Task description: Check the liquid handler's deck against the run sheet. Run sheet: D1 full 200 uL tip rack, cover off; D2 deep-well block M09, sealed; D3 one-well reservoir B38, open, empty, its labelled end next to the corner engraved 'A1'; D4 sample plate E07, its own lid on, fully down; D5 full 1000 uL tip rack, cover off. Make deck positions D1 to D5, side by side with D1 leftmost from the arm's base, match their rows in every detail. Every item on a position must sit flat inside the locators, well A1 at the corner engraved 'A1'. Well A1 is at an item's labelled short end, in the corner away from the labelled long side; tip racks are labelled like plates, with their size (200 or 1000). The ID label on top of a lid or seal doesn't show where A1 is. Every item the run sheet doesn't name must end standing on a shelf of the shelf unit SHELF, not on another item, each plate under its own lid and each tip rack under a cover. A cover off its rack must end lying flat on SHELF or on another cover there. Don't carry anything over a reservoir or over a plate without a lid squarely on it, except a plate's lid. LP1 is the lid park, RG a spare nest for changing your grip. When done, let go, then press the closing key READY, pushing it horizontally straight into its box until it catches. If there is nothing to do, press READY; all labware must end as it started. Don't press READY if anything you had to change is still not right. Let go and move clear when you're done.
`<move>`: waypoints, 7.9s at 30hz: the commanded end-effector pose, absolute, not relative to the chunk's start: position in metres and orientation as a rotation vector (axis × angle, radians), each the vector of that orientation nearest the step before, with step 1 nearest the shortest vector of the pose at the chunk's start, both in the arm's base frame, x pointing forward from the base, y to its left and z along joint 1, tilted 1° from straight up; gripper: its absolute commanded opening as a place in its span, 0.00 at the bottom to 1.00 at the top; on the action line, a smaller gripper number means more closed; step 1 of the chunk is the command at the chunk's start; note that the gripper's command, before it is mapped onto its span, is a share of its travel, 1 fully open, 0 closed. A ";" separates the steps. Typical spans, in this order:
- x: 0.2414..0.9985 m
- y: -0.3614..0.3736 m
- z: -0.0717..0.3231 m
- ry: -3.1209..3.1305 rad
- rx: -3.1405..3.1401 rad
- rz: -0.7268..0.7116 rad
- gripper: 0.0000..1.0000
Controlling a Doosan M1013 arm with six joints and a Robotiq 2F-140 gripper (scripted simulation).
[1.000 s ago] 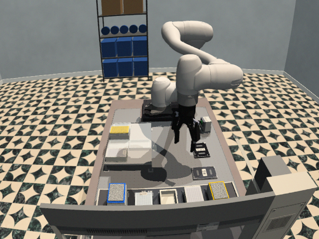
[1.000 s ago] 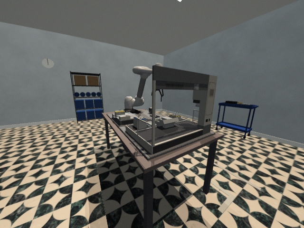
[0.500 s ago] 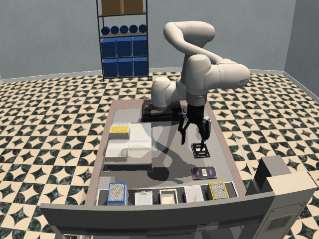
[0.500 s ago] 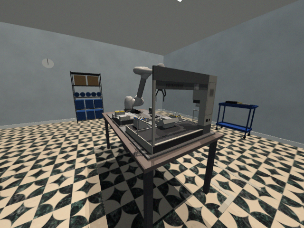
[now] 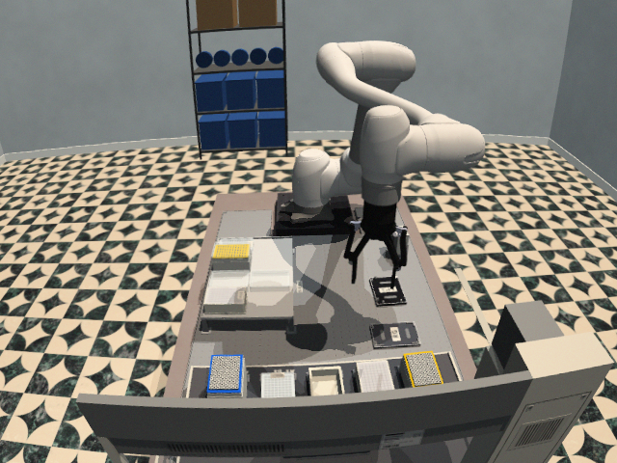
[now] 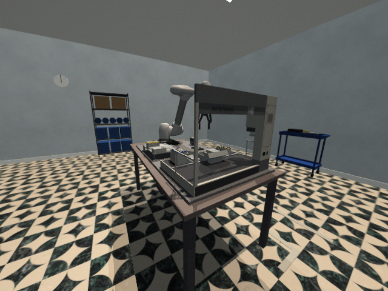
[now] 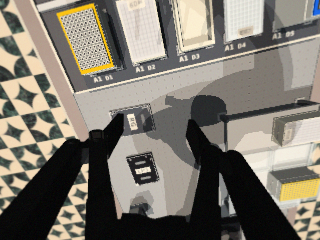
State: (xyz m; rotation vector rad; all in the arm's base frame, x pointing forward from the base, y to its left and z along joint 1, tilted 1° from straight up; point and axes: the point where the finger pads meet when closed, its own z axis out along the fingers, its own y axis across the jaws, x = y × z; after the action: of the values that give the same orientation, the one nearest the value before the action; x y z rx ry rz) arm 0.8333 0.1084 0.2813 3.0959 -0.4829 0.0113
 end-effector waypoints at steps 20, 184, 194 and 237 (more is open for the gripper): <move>0.833 0.109 0.283 0.161 3.129 0.011 0.66; 0.886 0.232 0.282 3.113 0.360 -0.010 0.66; 0.931 0.231 0.282 3.133 0.078 -0.011 0.66; 0.995 0.229 0.258 3.134 -0.009 -0.012 0.66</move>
State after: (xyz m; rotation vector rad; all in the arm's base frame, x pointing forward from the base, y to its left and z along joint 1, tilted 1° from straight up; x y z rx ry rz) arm 0.9946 0.2293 0.2595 0.0095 -3.1471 0.0132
